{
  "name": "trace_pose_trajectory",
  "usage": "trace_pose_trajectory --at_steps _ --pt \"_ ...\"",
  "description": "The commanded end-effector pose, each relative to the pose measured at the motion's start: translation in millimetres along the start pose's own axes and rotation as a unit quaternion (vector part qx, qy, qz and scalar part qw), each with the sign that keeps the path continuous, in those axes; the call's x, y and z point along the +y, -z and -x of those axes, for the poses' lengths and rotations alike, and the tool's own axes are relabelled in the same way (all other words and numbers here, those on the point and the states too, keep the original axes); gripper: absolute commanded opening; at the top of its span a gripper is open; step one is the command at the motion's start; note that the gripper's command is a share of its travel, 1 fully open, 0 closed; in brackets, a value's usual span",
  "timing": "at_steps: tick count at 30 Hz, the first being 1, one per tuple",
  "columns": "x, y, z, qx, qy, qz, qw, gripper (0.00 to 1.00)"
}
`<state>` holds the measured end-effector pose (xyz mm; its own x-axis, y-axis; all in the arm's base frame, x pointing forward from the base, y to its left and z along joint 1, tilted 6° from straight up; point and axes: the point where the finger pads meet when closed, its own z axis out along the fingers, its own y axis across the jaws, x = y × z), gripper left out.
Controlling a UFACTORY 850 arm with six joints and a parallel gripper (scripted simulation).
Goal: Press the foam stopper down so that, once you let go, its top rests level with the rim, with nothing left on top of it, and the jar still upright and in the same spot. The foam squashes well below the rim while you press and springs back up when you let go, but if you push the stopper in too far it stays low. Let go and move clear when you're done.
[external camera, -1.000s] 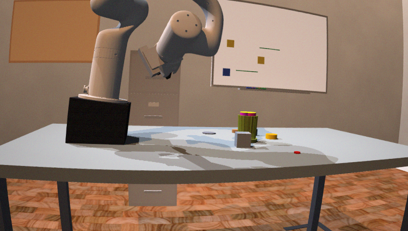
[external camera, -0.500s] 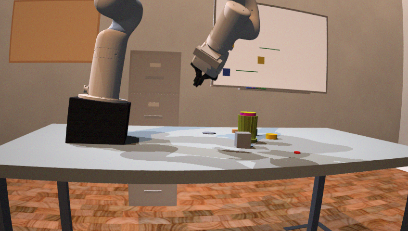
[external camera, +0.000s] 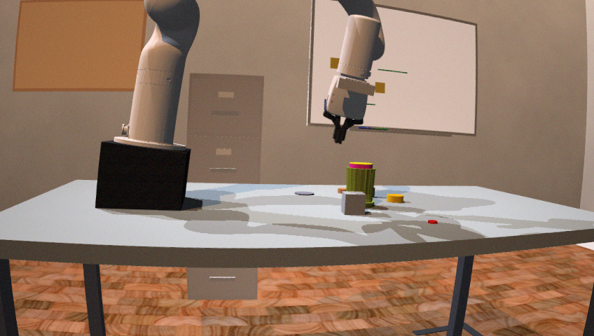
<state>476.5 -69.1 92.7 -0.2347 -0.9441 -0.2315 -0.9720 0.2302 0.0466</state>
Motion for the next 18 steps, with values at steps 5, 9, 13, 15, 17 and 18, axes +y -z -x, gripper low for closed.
trace_pose_trajectory --at_steps 5,9,13,15,17,18 --pt "-40 -13 9 0.071 0.043 -0.035 0.996 0.00" --pt "-45 -14 10 0.080 0.049 -0.039 0.995 0.00" --pt "-54 -16 12 0.094 0.060 -0.049 0.993 0.00" --pt "-58 -17 14 0.099 0.065 -0.053 0.991 0.00" --pt "-61 -17 15 0.104 0.069 -0.057 0.991 0.00" --pt "-64 -18 16 0.107 0.072 -0.060 0.990 0.00"
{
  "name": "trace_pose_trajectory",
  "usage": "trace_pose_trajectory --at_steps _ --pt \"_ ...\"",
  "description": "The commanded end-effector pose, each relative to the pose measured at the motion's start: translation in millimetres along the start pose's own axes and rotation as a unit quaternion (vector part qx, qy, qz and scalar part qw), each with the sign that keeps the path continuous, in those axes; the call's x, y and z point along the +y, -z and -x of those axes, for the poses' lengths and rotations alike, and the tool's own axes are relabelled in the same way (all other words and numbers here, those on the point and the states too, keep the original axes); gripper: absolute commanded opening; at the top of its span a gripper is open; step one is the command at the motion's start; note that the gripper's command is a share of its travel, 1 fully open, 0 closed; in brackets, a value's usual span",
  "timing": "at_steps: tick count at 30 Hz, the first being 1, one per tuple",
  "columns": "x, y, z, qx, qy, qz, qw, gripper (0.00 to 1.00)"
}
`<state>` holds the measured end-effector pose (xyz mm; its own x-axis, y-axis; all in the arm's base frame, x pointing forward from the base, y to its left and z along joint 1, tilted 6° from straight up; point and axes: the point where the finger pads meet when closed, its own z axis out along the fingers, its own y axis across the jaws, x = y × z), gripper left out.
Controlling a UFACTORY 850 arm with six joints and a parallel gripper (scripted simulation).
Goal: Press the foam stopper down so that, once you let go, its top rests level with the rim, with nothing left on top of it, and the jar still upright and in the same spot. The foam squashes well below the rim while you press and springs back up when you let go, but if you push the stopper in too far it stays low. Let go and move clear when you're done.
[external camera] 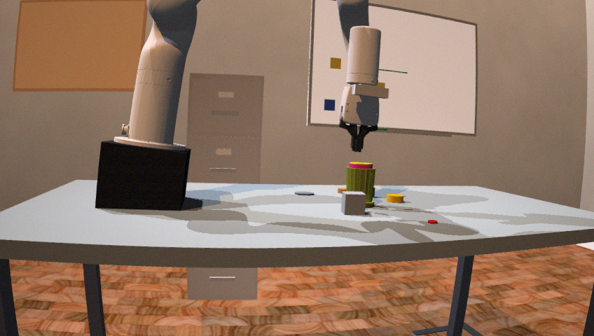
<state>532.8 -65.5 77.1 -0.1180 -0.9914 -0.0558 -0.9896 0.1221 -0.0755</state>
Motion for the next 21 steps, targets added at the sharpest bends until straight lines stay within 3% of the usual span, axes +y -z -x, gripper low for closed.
trace_pose_trajectory --at_steps 1,21 --pt "-12.1 -1.9 2.9 0.022 0.012 -0.010 1.000 0.00" --pt "-16.5 -2.7 4.6 0.026 0.017 -0.015 0.999 0.00"
